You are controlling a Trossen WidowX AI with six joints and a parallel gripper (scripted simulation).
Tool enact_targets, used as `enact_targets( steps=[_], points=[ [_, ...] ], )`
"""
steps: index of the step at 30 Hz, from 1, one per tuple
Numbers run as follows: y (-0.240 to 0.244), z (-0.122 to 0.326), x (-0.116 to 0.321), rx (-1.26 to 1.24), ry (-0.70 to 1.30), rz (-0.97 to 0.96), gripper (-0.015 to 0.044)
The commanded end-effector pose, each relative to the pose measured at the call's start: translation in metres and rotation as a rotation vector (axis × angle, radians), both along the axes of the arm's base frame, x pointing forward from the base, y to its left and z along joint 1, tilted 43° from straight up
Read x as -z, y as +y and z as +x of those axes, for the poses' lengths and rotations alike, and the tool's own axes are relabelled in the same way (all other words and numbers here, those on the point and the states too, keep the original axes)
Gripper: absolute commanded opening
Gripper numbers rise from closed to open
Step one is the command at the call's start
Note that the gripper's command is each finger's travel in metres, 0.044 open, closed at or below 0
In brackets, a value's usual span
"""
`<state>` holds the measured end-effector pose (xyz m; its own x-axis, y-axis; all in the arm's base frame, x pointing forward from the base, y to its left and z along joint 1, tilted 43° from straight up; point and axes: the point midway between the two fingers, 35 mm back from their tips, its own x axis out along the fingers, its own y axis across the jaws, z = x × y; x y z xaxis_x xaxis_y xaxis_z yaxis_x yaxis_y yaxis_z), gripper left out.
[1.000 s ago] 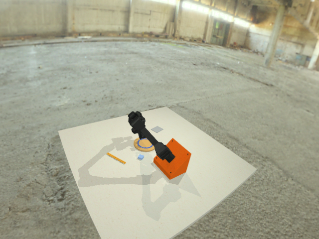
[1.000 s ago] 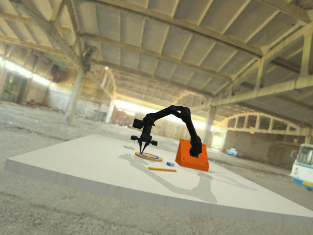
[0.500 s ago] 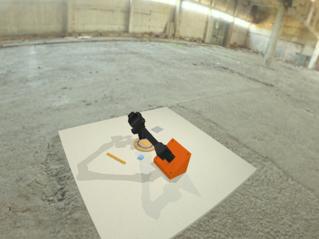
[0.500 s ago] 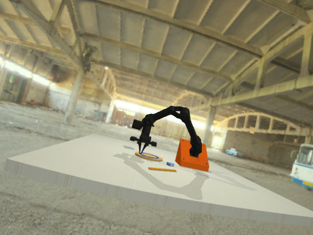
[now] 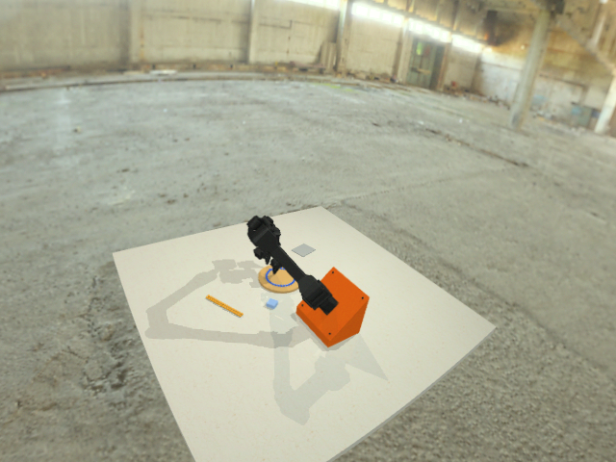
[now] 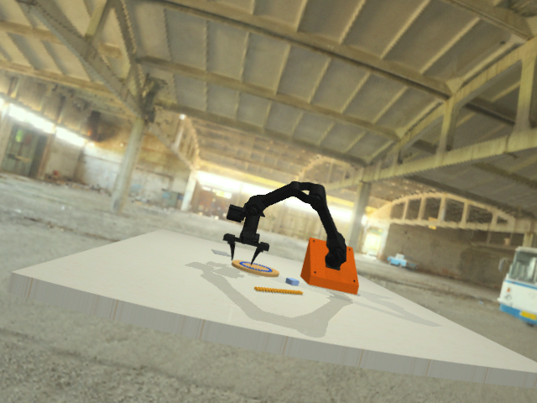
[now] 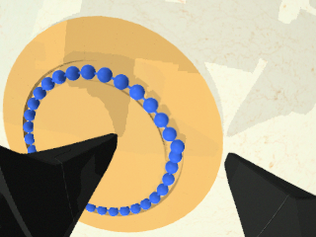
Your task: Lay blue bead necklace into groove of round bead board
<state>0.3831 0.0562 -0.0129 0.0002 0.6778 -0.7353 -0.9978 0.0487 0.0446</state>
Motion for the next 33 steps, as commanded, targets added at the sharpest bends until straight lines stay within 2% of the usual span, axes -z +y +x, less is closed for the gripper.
enact_targets(
  steps=[1, 19, 22, 31, 33],
  points=[
    [-0.001, 0.000, -0.001, -0.001, -0.002, 0.000, 0.0440],
    [-0.002, 0.000, -0.003, -0.002, -0.002, 0.001, 0.0440],
    [-0.004, 0.001, -0.004, 0.108, 0.099, 0.001, 0.0361],
    [-0.011, 0.002, -0.012, 0.776, 0.714, 0.000, 0.0125],
    [-0.012, 0.002, -0.014, 0.924, 0.851, 0.000, 0.0120]
  ],
)
